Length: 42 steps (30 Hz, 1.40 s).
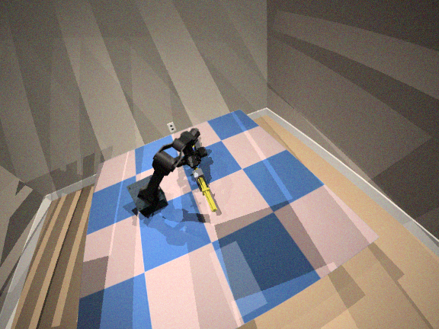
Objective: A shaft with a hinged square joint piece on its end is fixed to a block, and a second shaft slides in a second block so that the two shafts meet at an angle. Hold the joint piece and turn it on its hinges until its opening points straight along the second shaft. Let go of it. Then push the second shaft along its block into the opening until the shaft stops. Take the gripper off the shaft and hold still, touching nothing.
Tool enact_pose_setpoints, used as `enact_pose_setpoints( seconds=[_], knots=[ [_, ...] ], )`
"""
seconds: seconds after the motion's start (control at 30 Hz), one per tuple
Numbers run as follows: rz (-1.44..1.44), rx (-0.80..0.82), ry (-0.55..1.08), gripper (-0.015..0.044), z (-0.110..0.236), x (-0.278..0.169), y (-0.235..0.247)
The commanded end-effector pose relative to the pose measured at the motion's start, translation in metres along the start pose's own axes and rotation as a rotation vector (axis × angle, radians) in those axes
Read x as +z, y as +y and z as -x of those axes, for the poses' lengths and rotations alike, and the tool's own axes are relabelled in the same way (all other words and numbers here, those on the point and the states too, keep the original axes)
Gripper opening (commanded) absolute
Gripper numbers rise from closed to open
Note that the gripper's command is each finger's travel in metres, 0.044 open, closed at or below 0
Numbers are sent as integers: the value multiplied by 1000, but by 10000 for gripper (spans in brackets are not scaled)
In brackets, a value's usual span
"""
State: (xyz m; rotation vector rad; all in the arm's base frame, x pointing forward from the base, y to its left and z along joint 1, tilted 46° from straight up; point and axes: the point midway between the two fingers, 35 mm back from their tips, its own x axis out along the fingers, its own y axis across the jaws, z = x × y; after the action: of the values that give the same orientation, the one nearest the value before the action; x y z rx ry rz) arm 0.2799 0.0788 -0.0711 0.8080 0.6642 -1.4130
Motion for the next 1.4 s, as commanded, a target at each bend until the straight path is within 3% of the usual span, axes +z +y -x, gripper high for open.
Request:
enact_pose_setpoints(
  seconds=[0.0, 0.2, 0.37, 0.47, 0.83, 1.17, 1.37],
  knots=[
    [-2, 0, -1, 0, 0, 0, 0],
    [-2, 0, -1, 0, 0, 0, 0],
    [-2, 0, -1, 131, 0, 0, 0],
    [-2, 0, -1, 147, 0, 0, 0],
    [-2, 0, -1, 436, 0, 0, 0],
    [-2, -2, -7, 440, 0, 0, 0],
    [-5, -30, -184, 440, 11, -4, -2]
  ],
)
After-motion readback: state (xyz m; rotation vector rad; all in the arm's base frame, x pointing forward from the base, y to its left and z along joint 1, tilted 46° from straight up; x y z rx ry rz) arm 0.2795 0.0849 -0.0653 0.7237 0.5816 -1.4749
